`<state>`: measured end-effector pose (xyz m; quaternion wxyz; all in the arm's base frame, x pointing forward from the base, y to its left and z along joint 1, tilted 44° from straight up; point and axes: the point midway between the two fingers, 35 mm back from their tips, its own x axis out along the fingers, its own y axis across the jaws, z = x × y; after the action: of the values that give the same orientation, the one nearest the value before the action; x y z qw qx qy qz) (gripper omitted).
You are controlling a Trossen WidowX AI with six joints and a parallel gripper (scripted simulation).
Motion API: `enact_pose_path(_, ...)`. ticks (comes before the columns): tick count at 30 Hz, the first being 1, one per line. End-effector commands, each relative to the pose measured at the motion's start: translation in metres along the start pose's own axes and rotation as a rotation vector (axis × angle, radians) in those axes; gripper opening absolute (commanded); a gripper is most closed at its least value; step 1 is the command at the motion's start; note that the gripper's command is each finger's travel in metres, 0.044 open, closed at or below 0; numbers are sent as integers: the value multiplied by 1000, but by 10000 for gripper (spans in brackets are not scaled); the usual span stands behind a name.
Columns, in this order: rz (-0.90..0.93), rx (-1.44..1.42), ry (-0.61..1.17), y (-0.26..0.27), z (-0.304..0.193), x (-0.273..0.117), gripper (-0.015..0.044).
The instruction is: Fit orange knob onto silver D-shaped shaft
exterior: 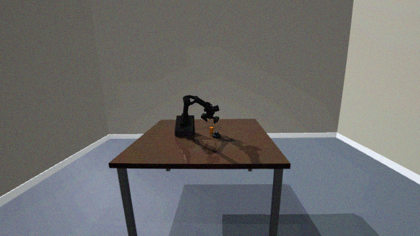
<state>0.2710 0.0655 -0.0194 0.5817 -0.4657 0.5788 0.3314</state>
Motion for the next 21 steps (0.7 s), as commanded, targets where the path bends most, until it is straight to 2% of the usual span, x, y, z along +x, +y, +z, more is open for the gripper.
enact_pose_path(1,-106,-2,472,-3,6,-21,440)
enact_pose_path(4,-166,-24,569,-6,10,-31,440)
enact_pose_path(21,-166,-24,569,-6,10,-31,440)
